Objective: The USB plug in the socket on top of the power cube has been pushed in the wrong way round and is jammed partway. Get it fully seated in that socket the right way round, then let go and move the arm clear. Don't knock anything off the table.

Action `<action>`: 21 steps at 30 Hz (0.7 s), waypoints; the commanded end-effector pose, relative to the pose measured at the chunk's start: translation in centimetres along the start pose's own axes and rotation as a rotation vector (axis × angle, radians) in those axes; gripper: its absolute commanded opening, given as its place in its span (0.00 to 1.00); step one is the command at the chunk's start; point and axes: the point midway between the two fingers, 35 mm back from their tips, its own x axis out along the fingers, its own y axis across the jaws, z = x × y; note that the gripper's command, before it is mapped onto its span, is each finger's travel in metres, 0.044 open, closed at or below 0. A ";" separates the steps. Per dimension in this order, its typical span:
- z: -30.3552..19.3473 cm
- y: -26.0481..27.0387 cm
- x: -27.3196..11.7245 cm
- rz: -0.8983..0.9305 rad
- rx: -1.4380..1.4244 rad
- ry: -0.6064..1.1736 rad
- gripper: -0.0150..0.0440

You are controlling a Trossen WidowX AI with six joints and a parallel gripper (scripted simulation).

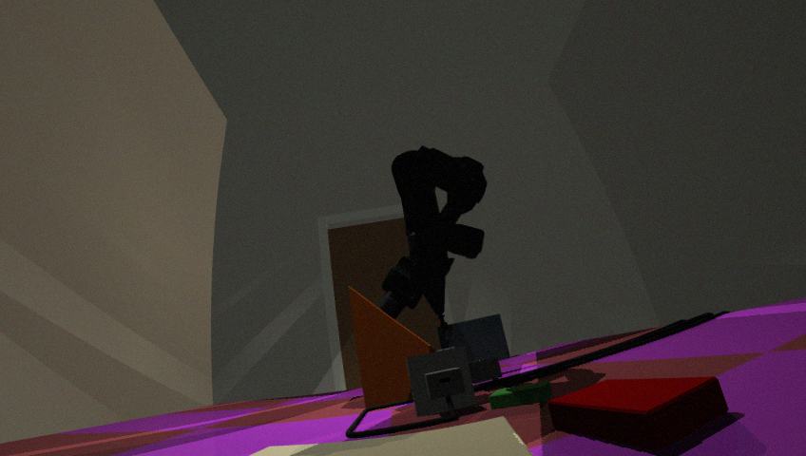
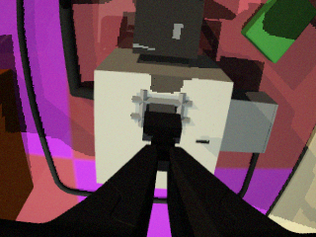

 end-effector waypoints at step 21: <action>-0.2 -0.1 0.3 -0.002 -0.003 0.021 0.25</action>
